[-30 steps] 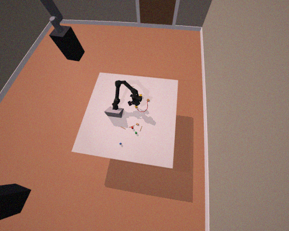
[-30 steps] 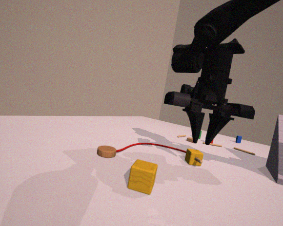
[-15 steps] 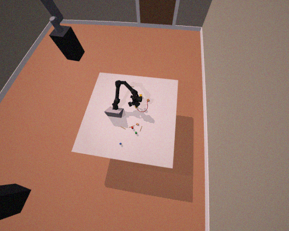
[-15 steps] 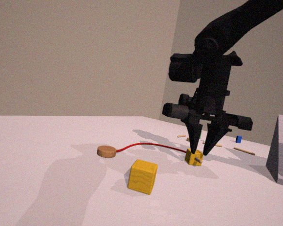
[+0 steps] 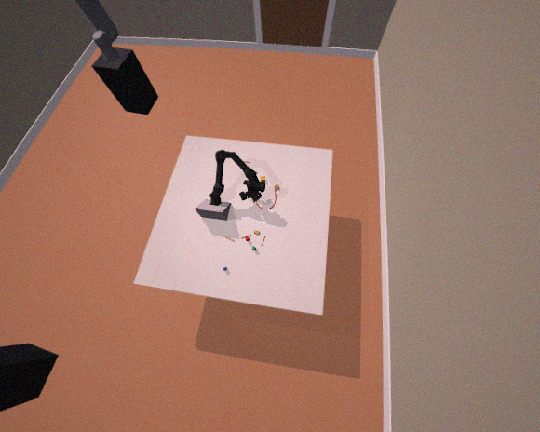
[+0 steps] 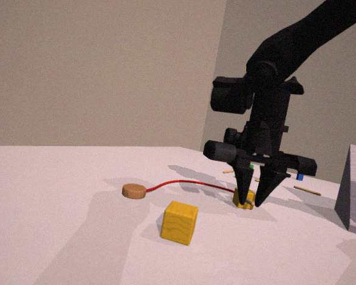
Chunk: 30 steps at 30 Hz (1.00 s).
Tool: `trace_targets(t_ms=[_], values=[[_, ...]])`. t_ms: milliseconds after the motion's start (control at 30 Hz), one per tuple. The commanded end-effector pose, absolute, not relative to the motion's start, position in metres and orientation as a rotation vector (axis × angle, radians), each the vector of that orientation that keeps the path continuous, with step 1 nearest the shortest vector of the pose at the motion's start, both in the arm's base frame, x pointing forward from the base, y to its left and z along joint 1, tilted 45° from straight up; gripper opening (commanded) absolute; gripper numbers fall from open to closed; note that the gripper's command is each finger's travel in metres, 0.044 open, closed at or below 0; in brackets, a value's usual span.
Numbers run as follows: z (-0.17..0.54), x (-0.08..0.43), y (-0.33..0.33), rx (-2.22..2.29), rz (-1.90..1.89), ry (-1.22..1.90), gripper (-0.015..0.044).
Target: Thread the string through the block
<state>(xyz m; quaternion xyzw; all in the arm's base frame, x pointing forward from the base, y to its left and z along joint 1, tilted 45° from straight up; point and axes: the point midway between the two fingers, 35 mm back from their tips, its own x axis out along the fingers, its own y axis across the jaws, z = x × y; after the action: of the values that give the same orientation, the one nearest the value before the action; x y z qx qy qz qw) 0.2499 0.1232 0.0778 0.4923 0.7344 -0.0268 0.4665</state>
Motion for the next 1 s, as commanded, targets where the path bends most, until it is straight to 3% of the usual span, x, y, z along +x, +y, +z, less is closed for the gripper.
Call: trace_targets(t_ms=[0,33,200,967], values=[[0.0763,0.2483,0.1242,1.216,-0.070,1.807,0.0122],[0.0763,0.2483,0.1242,1.216,-0.070,1.807,0.0122],[0.0773,0.2496,0.1235,1.208,-0.066,1.803,0.0000],[0.0778,0.2486,0.1276,1.184,-0.106,1.727,0.0000]])
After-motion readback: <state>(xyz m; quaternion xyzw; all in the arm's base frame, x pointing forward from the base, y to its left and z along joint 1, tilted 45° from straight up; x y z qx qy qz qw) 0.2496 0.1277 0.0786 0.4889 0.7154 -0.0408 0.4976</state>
